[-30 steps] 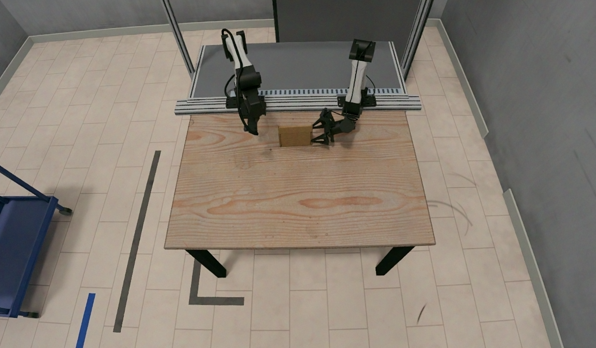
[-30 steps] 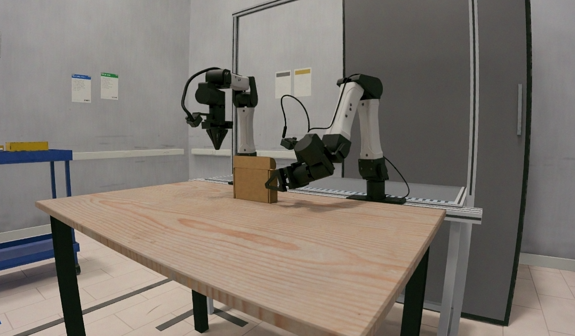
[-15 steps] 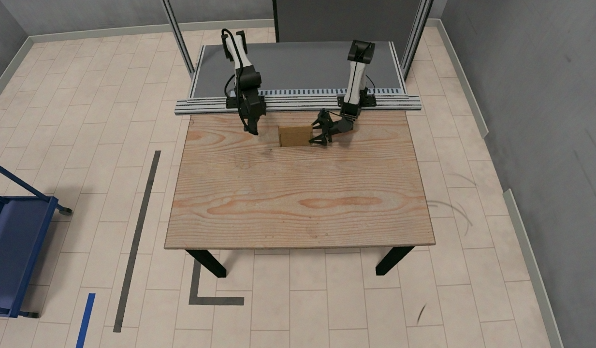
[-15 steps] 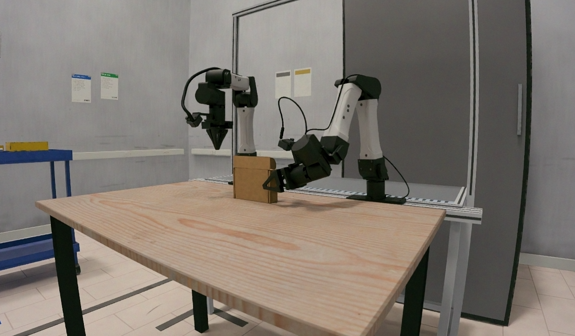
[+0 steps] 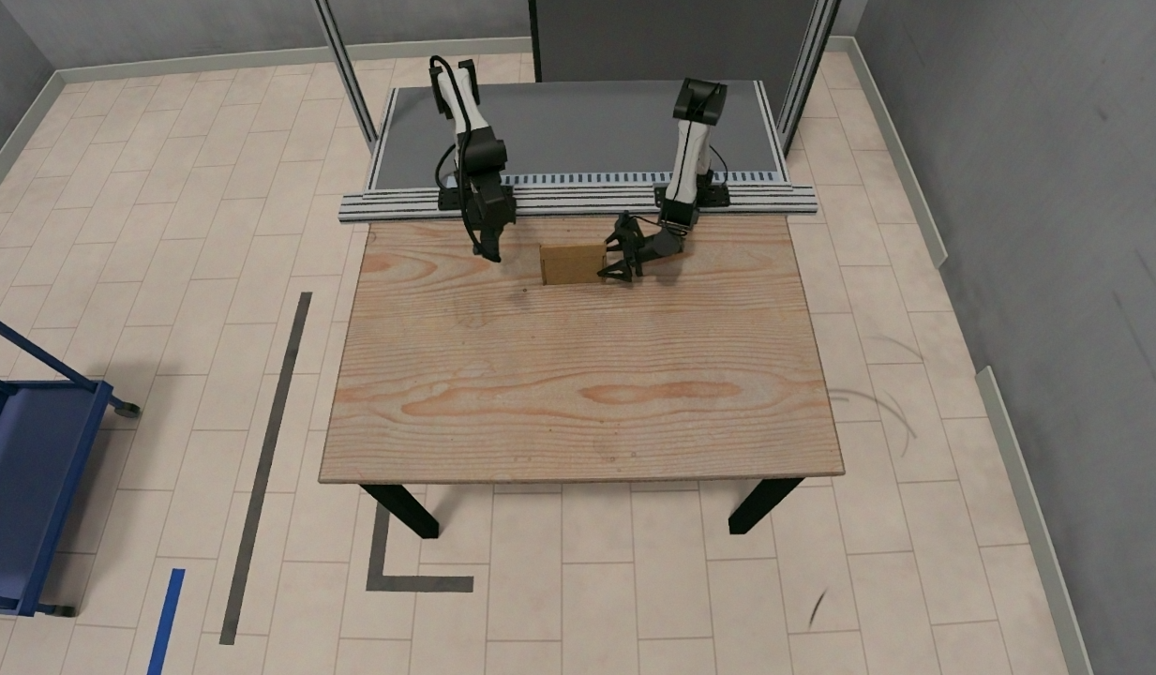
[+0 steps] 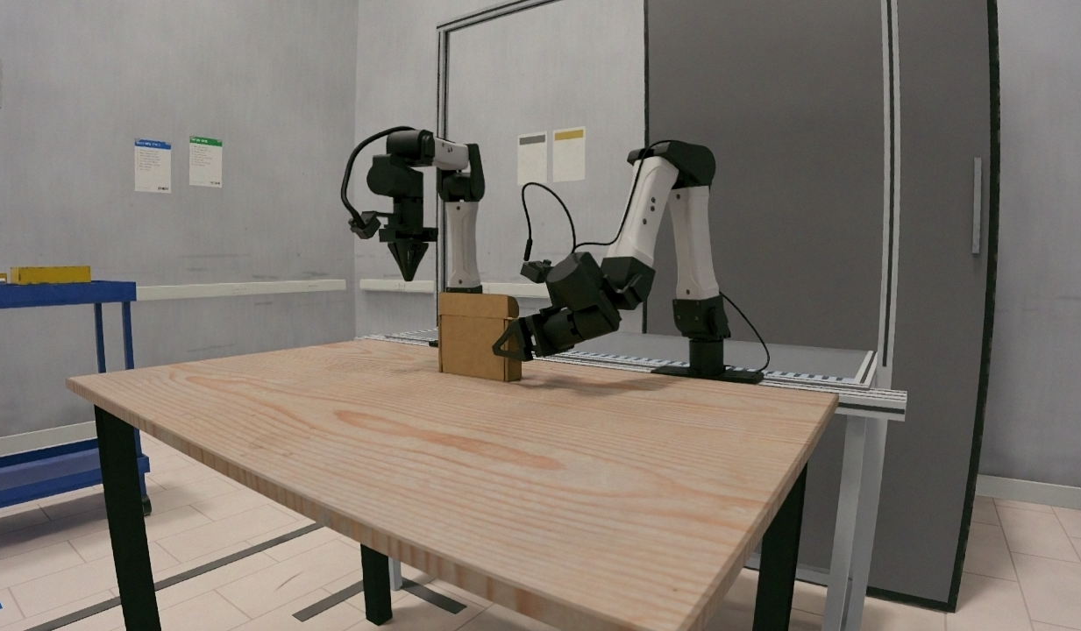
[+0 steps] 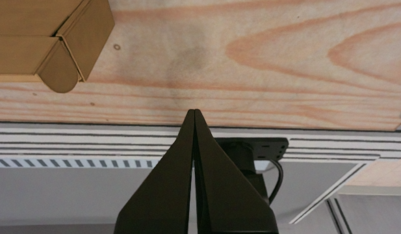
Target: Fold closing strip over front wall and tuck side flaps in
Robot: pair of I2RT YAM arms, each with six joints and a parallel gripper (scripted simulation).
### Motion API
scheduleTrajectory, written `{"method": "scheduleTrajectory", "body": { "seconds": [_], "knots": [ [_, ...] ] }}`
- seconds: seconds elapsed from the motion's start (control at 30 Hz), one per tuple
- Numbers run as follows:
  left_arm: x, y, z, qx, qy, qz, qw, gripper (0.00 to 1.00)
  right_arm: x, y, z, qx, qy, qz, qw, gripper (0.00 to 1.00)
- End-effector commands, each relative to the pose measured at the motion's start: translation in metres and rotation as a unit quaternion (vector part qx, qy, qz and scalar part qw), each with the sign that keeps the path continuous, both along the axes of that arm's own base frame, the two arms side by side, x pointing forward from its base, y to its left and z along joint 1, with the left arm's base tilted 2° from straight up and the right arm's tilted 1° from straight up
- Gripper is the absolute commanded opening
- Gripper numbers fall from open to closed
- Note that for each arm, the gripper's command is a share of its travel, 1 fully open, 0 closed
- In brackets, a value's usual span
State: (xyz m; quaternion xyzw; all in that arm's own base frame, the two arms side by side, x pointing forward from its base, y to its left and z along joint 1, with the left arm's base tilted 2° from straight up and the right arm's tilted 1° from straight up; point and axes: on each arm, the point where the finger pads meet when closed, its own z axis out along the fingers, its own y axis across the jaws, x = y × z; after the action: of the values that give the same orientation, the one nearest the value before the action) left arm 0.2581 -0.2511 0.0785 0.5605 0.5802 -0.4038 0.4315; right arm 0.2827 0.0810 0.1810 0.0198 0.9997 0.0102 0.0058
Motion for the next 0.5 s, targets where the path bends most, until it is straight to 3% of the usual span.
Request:
{"method": "scheduleTrajectory", "body": {
  "seconds": [0.0, 0.17, 0.2, 0.47],
  "knots": [
    [0.003, 0.0, 0.003, -0.001, -0.004, 0.004, 1.0, 0.74, 0.001, -0.002, 0.003, -0.001, -0.004, -0.006, 1.0, 0.01],
    [-0.003, 0.002, -0.009, 0.007, 0.016, 0.007, 1.0, 0.71, 0.001, -0.002, 0.003, -0.001, -0.004, -0.006, 1.0, 0.01],
    [0.003, 0.0, 0.003, -0.001, -0.004, 0.004, 1.0, 0.7, 0.001, -0.002, 0.003, -0.001, -0.004, -0.006, 1.0, 0.01],
    [0.003, 0.0, 0.003, -0.001, -0.004, 0.004, 1.0, 0.65, 0.001, -0.002, 0.003, -0.001, -0.004, -0.006, 1.0, 0.01]
  ]
}}
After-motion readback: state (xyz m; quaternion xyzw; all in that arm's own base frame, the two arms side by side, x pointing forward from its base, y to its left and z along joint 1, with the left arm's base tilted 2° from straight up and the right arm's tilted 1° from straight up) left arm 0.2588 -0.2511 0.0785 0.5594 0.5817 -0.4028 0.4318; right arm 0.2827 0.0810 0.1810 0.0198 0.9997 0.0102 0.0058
